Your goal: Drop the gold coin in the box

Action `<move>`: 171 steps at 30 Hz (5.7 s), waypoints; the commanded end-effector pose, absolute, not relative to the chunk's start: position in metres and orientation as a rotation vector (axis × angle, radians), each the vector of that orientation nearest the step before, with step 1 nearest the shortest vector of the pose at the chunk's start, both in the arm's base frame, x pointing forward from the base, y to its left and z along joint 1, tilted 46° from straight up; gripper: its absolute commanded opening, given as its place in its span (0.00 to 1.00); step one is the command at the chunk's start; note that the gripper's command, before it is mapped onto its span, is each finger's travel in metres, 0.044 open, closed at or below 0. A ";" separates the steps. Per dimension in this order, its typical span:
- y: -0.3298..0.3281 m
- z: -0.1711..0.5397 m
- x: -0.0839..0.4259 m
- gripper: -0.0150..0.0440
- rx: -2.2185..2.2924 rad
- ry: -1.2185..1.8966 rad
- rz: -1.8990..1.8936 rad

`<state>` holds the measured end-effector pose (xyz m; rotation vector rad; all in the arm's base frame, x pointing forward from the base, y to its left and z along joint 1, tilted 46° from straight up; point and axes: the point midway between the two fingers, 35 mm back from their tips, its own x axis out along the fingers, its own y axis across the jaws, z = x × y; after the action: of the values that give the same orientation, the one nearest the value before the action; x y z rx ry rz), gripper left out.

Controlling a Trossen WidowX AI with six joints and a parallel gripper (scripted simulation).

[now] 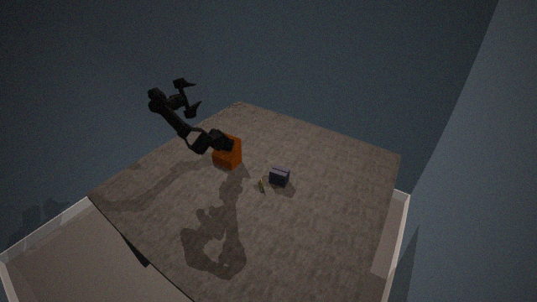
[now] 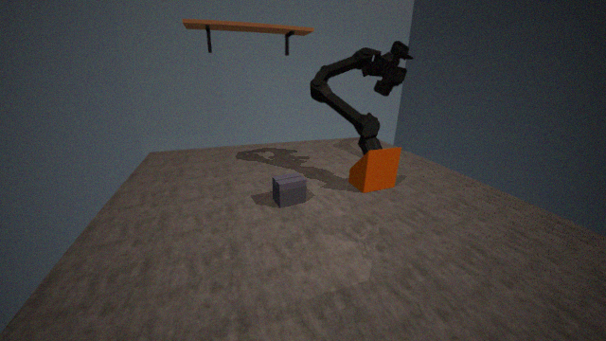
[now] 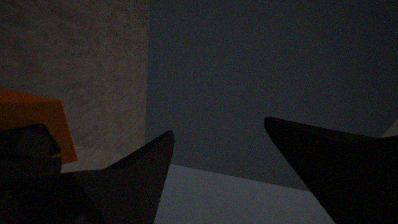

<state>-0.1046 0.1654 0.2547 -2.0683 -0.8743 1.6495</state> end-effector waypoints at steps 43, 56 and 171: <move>0.067 0.129 0.247 0.53 -0.457 1.138 -0.501; -0.062 0.089 0.249 0.53 0.116 1.069 -1.268; -0.066 0.080 0.250 0.25 0.116 1.069 -1.268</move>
<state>0.2488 -0.0703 0.0757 -0.2980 -2.9777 3.5173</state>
